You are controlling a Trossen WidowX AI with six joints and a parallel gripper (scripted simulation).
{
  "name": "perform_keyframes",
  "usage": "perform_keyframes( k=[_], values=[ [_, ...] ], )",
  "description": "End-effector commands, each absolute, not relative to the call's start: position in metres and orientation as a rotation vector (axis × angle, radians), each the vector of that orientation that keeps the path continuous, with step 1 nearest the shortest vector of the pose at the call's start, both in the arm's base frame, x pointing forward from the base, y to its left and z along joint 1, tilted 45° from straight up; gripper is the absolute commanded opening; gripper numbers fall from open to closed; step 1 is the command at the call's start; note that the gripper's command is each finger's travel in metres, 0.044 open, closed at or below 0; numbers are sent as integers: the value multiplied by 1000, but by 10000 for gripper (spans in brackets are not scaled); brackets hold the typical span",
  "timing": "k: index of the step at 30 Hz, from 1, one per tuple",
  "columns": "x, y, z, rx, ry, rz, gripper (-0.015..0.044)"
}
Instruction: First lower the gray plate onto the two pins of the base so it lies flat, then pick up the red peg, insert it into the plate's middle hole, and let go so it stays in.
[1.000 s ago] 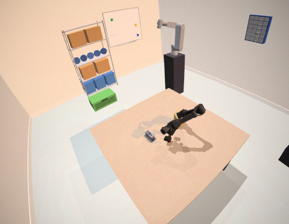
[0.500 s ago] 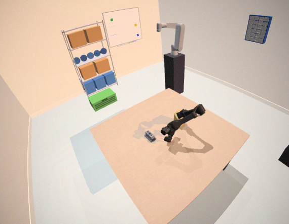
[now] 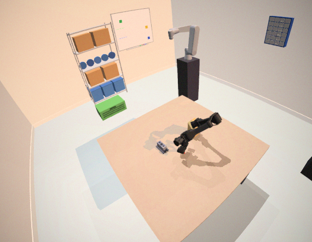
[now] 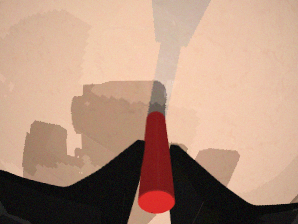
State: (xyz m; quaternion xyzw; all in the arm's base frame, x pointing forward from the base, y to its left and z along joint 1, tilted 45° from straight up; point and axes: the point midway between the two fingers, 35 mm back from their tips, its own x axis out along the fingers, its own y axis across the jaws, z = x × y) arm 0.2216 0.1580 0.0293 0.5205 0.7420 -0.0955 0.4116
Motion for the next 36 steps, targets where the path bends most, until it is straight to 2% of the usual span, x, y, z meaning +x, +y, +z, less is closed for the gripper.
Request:
perform_keyframes(
  k=[1, 28, 36],
  values=[
    [221, 156, 30, 1313, 1871, -245, 0],
    [237, 95, 83, 1306, 1866, -253, 0],
    [249, 96, 68, 1308, 1876, -264, 0]
  ],
)
